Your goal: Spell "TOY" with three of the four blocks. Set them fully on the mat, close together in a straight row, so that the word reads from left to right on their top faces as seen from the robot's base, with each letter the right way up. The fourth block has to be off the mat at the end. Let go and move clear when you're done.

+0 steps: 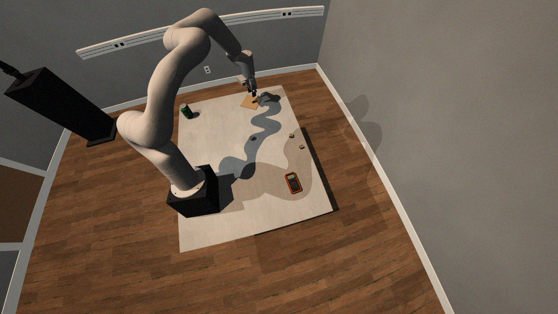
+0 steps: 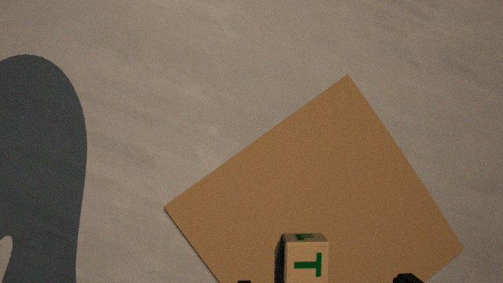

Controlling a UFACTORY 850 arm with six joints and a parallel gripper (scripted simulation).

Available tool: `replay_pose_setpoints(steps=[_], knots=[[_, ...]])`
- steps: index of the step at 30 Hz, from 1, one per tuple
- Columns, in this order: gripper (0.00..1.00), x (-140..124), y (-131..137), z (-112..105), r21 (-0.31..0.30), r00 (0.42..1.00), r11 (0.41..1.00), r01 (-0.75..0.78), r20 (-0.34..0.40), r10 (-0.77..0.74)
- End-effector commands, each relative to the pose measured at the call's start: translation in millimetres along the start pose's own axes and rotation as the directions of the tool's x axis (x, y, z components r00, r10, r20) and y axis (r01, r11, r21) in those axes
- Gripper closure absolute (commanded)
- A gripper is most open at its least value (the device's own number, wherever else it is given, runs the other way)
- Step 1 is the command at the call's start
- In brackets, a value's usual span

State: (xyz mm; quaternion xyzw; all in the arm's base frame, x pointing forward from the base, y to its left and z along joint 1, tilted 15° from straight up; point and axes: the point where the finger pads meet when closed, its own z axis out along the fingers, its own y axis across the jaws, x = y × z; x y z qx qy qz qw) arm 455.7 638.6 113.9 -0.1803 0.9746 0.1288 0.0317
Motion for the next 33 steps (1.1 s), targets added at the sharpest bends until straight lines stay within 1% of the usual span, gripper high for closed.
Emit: replay_pose_setpoints(steps=[1,12,22,33], knots=[[0.36,-1,1,-1,-0.001,1.0,1.0,0.0,0.002,0.0],[0.36,-1,1,-1,-0.001,1.0,1.0,0.0,0.002,0.0],[0.36,-1,1,4,-0.002,1.0,1.0,0.0,0.002,0.0],[0.36,-1,0,19,-0.002,1.0,1.0,0.0,0.002,0.0]])
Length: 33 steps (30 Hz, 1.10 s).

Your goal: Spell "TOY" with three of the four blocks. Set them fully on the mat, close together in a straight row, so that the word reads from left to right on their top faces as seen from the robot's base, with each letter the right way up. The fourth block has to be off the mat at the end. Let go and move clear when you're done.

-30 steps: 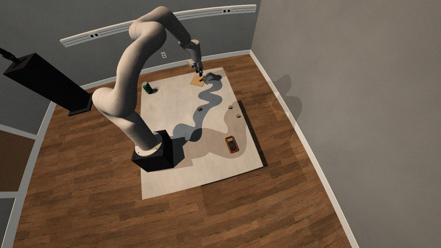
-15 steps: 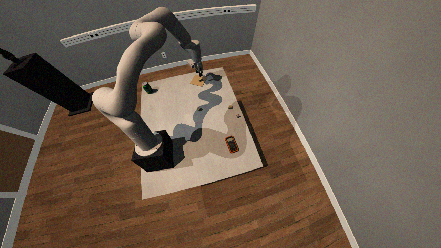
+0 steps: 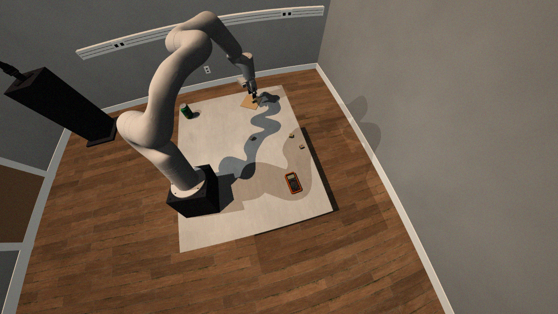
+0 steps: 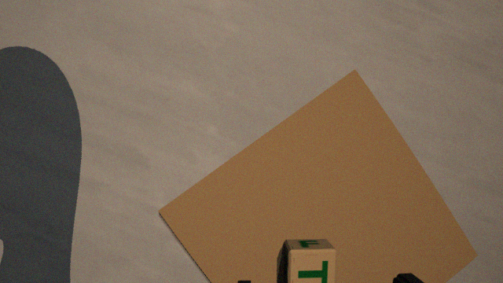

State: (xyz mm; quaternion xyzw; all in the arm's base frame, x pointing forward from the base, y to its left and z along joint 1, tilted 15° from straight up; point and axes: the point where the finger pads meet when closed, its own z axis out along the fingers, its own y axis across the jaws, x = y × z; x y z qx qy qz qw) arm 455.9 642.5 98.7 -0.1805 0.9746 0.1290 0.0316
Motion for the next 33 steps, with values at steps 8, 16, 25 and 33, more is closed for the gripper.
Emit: replay_pose_setpoints(steps=[8,16,25,33], knots=[[0.36,-1,1,13,-0.001,1.0,1.0,0.0,0.002,0.0],[0.36,-1,0,25,-0.001,1.0,1.0,0.0,0.002,0.0],[0.36,-1,0,31,-0.001,1.0,1.0,0.0,0.002,0.0],[0.36,-1,0,35,-0.001,1.0,1.0,0.0,0.002,0.0]])
